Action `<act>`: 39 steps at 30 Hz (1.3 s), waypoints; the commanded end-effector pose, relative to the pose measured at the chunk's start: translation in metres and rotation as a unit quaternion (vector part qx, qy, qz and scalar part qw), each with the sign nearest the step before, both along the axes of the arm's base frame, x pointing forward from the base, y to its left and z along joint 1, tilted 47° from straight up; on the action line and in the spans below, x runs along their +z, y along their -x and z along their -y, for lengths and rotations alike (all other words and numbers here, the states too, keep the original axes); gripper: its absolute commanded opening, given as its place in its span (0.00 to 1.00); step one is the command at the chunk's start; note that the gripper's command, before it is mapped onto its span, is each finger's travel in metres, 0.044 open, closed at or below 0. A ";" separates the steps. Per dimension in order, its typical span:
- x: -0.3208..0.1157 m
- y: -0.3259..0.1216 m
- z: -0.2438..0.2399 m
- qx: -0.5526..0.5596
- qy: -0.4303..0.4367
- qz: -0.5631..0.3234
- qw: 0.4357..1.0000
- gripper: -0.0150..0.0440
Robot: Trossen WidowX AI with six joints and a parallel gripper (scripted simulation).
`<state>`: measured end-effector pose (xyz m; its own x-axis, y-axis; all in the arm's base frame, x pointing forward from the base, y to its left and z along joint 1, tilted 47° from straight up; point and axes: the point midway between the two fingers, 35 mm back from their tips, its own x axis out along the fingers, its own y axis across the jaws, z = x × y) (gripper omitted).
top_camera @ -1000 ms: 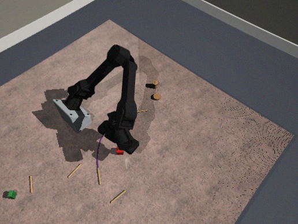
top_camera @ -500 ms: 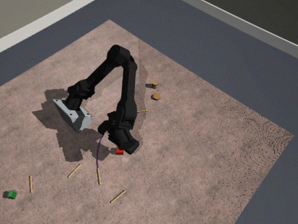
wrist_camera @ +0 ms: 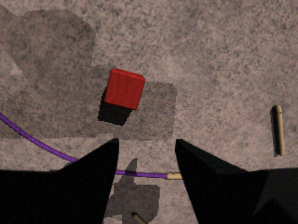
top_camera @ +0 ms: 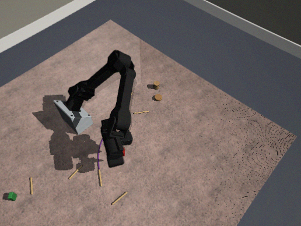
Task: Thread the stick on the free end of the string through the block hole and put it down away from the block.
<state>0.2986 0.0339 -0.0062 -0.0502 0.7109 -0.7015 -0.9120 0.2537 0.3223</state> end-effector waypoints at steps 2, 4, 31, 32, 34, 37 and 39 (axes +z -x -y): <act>-0.024 -0.004 0.026 -0.194 0.018 -0.190 0.962 0.79; -0.033 -0.005 0.035 -0.268 0.022 -0.266 0.926 0.88; -0.064 -0.004 0.062 -0.501 0.037 -0.515 0.694 0.60; -0.064 -0.004 0.062 -0.501 0.037 -0.515 0.694 0.56; -0.064 -0.004 0.062 -0.501 0.037 -0.515 0.694 0.47; -0.064 -0.004 0.062 -0.501 0.037 -0.515 0.694 0.46; -0.064 -0.004 0.062 -0.501 0.037 -0.515 0.694 0.46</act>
<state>0.3035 -0.0273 -0.0703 -0.0547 0.7182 -0.6937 0.4358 0.6422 0.6305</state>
